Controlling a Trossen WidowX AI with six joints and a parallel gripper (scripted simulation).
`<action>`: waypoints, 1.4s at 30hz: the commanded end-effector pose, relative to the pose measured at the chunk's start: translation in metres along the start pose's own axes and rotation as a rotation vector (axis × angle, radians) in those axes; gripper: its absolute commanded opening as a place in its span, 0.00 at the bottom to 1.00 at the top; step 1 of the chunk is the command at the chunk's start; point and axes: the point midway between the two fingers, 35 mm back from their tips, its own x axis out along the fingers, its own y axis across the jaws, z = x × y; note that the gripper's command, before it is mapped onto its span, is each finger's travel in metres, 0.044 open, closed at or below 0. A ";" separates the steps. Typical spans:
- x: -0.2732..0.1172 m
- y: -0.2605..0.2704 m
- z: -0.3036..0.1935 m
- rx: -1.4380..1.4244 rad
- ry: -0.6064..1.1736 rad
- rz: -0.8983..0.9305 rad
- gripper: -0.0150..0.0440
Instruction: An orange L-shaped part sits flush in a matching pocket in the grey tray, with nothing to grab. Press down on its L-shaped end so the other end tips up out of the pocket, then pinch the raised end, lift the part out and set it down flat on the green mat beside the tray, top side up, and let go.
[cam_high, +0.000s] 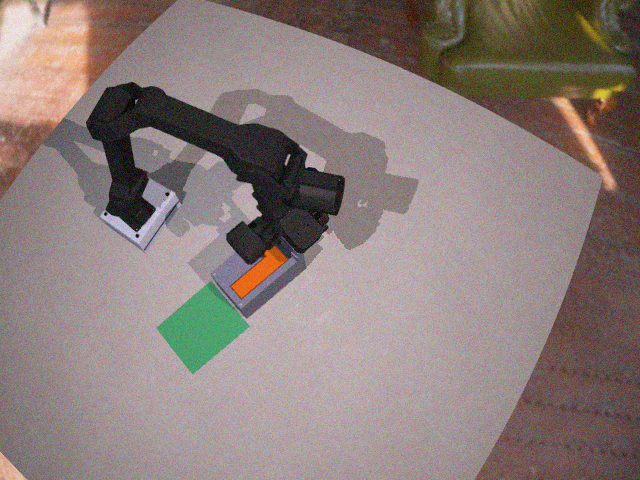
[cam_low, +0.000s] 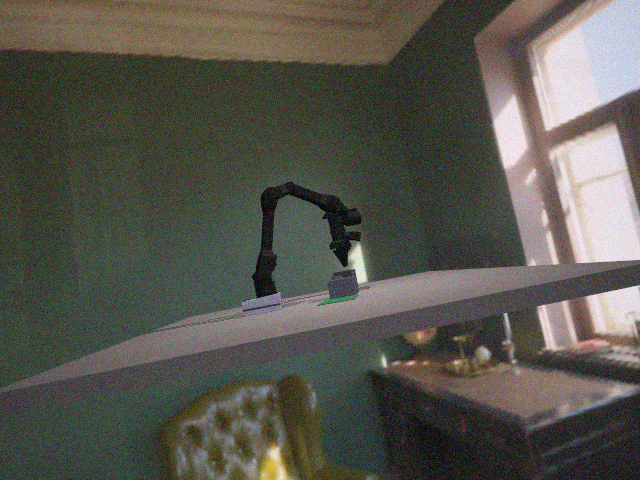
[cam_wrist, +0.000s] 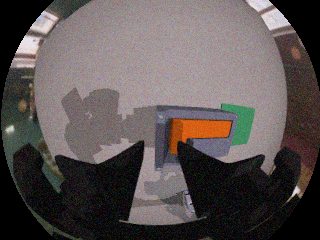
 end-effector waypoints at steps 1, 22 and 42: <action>0.033 -0.003 -0.007 0.003 0.025 -0.010 0.56; 0.057 -0.003 -0.007 0.003 0.025 -0.010 0.56; 0.069 -0.003 -0.008 0.003 0.025 -0.010 0.56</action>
